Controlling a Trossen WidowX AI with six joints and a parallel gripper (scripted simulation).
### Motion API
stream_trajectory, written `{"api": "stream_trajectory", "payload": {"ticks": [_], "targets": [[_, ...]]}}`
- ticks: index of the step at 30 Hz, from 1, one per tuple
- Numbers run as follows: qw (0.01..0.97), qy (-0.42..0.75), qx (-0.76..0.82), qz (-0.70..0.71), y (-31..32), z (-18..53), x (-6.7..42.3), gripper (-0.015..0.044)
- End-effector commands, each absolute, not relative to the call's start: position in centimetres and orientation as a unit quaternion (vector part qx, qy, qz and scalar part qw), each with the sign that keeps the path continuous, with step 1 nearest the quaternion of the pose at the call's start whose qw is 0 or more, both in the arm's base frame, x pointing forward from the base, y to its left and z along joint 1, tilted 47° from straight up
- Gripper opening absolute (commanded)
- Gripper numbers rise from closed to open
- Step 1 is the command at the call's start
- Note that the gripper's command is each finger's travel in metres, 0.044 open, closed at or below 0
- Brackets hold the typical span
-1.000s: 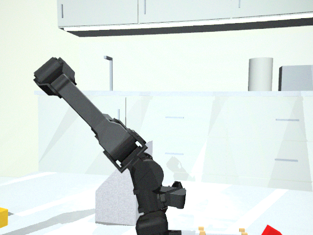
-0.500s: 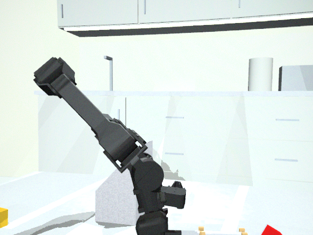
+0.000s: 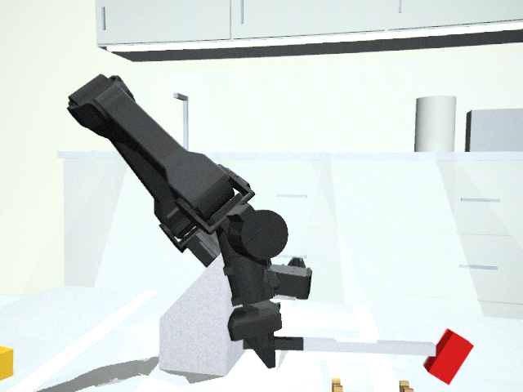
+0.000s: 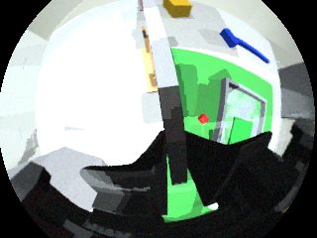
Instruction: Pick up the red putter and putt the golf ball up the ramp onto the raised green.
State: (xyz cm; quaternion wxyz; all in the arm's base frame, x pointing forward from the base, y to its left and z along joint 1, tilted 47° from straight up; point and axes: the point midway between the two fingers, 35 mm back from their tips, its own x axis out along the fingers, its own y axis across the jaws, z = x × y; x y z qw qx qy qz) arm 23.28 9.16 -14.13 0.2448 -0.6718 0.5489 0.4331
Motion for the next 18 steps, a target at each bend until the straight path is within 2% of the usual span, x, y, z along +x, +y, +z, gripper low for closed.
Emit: {"api": "stream_trajectory", "payload": {"ticks": [1,7,18], "targets": [[0.252,0.546,-0.671,0.434,11.5,-12.0,22.9,0.0000],[0.255,0.549,-0.672,0.427,11.0,-11.9,23.1,0.0000],[0.380,0.604,-0.628,0.309,8.0,-6.8,26.4,0.0000]]}}
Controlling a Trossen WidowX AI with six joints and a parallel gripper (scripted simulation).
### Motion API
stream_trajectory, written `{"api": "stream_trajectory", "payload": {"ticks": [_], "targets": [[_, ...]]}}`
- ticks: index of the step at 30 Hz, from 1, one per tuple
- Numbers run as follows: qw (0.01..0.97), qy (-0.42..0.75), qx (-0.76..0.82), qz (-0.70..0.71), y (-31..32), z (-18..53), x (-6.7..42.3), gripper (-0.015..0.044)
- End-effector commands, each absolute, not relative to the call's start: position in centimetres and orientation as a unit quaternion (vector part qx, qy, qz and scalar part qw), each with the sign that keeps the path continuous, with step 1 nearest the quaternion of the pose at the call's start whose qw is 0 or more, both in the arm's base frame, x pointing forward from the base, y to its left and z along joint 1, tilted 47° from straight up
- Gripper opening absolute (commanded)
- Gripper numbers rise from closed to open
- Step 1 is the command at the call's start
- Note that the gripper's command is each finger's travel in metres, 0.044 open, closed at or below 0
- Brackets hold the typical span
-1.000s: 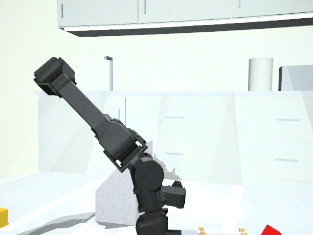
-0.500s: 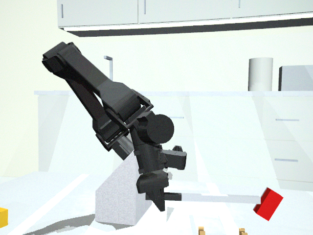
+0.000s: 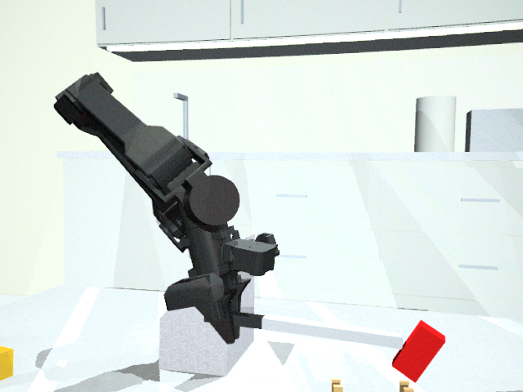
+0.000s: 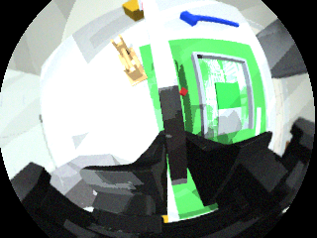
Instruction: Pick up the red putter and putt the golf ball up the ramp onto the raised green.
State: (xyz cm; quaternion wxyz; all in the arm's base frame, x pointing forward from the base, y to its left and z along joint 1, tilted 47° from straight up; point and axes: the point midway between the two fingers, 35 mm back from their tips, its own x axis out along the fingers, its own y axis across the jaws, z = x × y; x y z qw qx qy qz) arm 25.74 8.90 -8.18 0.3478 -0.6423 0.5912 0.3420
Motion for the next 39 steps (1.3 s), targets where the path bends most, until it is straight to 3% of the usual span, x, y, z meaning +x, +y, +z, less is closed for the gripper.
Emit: {"api": "stream_trajectory", "payload": {"ticks": [1,20,39], "targets": [[0.391,0.609,-0.623,0.298,7.7,-6.3,26.6,0.0000],[0.569,0.657,-0.493,0.052,-0.2,3.1,28.7,0.0000],[0.673,0.629,-0.331,-0.206,-8.5,11.4,25.9,0.0000]]}}
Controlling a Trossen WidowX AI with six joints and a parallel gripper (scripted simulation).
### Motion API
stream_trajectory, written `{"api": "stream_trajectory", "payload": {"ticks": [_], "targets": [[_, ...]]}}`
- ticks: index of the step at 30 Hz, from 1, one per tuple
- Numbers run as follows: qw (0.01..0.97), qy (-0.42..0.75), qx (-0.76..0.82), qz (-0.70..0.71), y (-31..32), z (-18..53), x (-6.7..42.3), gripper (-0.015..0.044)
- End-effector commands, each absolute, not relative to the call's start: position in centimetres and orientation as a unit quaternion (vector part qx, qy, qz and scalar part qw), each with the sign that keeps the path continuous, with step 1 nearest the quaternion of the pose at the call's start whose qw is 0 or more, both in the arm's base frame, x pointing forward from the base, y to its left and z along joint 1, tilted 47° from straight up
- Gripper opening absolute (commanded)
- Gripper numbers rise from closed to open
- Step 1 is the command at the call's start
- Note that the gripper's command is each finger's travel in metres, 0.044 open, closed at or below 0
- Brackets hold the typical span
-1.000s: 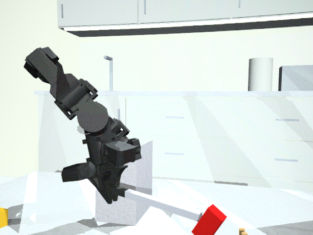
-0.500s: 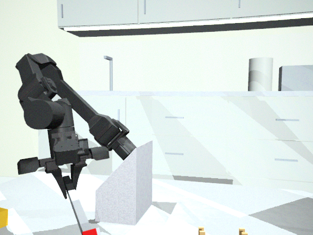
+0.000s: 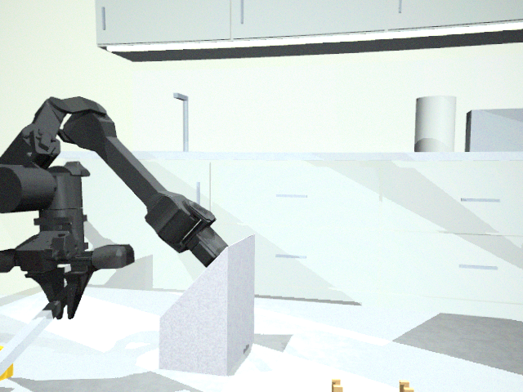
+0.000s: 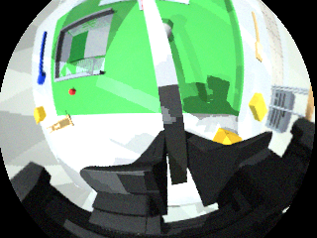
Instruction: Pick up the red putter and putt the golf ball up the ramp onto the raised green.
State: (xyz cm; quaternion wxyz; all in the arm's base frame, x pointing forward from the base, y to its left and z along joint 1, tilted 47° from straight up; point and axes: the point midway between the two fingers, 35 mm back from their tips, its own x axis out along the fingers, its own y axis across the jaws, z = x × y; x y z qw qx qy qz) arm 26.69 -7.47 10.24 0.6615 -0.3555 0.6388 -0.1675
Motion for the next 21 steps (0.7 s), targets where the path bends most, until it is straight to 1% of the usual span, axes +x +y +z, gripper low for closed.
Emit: {"api": "stream_trajectory", "payload": {"ticks": [1,5,10,21], "targets": [[0.677,0.625,-0.320,-0.221,-8.9,11.8,25.7,0.0000],[0.688,0.610,-0.287,-0.268,-10.1,13.1,24.7,0.0000],[0.688,0.609,-0.286,-0.270,-10.2,13.1,24.7,0.0000],[0.688,0.609,-0.286,-0.271,-13.0,10.5,25.1,0.0000]]}}
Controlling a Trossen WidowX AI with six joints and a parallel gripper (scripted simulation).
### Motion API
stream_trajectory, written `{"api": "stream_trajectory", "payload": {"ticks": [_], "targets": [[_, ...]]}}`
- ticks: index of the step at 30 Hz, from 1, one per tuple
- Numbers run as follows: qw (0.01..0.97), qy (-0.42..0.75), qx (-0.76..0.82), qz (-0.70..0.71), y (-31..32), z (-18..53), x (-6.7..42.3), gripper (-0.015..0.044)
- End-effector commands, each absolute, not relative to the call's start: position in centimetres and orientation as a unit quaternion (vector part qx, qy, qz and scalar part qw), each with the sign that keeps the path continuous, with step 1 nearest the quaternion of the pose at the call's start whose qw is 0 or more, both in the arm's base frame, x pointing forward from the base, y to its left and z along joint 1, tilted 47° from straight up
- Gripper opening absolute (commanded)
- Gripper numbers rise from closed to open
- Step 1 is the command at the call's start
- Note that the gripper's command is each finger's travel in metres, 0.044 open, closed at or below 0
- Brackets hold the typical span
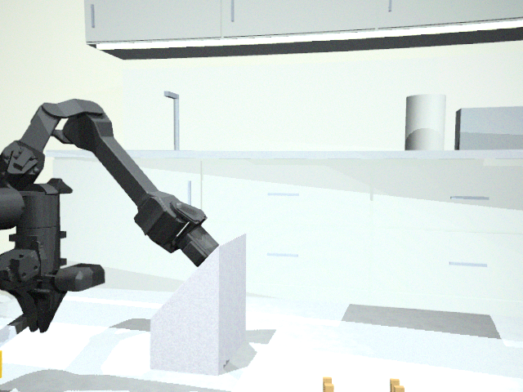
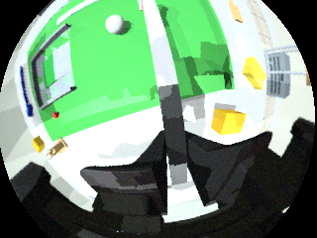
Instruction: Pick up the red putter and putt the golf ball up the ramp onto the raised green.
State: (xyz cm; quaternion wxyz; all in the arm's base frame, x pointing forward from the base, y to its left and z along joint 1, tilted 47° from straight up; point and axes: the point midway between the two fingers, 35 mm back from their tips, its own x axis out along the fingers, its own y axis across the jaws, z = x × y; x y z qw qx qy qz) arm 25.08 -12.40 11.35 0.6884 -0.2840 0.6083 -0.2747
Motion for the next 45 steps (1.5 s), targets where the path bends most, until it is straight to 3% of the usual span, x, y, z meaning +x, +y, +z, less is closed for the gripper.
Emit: {"api": "stream_trajectory", "payload": {"ticks": [1,24,45], "targets": [[0.688,0.609,-0.286,-0.271,-13.1,10.5,25.1,0.0000],[0.688,0.609,-0.287,-0.272,-15.3,8.4,25.4,0.0000],[0.688,0.608,-0.288,-0.272,-17.4,10.7,25.4,0.0000]]}}
